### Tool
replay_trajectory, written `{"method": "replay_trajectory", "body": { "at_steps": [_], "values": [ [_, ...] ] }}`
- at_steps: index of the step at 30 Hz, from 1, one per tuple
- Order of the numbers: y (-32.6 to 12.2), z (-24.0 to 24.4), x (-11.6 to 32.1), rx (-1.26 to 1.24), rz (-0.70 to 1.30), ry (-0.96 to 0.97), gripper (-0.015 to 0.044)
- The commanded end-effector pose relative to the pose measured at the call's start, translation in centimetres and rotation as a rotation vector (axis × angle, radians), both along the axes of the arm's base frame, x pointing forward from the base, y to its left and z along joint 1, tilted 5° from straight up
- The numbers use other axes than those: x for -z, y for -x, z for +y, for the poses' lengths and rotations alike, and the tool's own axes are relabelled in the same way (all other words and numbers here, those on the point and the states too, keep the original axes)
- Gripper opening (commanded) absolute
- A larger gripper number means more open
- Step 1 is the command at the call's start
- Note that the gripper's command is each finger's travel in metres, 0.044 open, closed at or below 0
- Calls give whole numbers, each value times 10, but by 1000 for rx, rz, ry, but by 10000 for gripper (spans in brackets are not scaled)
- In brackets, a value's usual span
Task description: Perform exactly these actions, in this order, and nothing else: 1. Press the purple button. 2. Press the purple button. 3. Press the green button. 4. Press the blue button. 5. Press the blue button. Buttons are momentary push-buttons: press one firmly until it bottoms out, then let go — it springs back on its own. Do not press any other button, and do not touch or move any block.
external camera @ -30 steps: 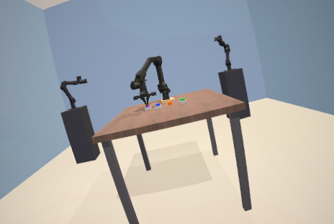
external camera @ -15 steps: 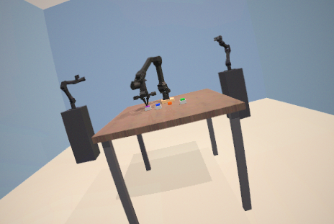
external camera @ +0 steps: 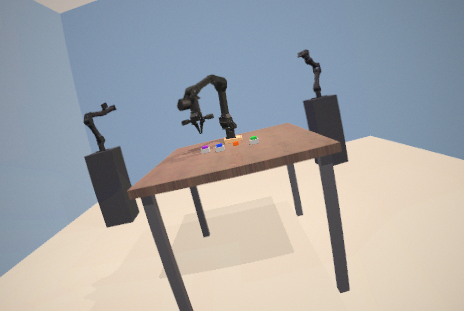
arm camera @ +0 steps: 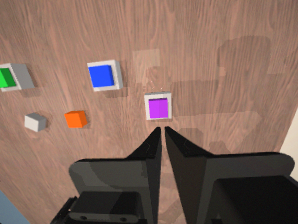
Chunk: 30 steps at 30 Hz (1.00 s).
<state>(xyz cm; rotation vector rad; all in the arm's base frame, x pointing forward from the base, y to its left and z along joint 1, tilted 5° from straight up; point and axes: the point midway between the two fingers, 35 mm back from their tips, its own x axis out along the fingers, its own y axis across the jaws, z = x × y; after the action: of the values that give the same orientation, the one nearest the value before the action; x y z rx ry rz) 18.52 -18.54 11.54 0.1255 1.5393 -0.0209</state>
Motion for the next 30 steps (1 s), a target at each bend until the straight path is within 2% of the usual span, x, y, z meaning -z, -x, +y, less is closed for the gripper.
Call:
{"method": "replay_trajectory", "body": {
  "at_steps": [1,7,18,26,30],
  "values": [
    [2,1,-12,-6,1,4,20],
    [-27,27,-14,-19,0,0,20],
    [-95,155,-24,-53,0,-16,20],
    [-106,254,-34,-16,-7,-17,20],
    [-103,279,-37,-6,-9,-19,20]
  ]
}}
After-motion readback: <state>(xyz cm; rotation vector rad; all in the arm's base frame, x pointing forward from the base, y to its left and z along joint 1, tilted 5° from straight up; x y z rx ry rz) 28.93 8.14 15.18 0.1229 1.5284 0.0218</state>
